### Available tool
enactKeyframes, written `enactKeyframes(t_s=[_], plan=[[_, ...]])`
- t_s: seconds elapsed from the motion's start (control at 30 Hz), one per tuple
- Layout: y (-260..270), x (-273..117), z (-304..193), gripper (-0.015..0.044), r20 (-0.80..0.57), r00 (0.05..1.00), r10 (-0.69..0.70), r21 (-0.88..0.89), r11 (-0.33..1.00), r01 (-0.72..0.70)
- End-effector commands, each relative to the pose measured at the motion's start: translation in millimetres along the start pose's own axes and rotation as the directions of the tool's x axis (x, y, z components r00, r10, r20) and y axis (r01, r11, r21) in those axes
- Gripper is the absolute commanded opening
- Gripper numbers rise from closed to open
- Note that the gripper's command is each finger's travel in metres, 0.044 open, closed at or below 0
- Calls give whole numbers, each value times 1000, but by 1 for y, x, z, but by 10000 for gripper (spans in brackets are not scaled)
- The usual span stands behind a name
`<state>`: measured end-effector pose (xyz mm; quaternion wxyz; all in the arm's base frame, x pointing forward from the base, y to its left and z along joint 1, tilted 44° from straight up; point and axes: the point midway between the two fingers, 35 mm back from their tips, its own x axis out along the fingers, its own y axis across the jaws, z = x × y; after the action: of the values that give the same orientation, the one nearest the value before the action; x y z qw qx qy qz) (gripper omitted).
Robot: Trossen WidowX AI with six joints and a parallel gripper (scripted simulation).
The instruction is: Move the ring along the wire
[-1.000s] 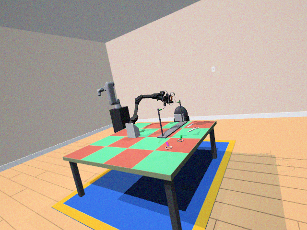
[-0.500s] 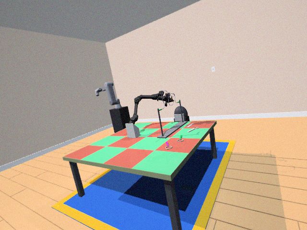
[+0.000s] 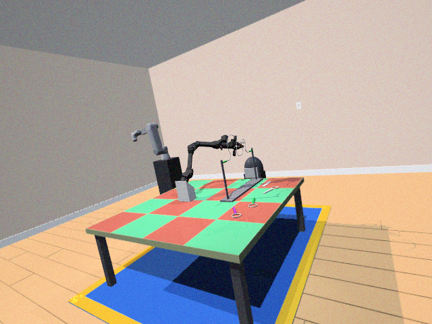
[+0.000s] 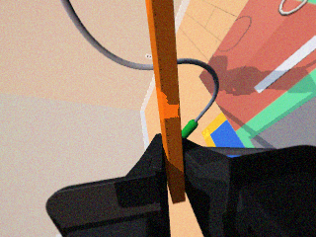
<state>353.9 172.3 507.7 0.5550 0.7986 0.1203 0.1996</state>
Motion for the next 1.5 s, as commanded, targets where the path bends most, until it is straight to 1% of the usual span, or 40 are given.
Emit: enactKeyframes(t_s=[0.0,0.4,0.93,1.2,1.47], plan=[[5,0,1,-150,4,999,38,76,996,-38],[23,-3,5,-150,22,986,167,314,935,-166],[40,-8,13,-150,78,950,301,561,774,-292],[41,-8,13,-150,95,940,329,614,723,-315],[35,-4,6,-150,87,944,318,602,738,-304]])
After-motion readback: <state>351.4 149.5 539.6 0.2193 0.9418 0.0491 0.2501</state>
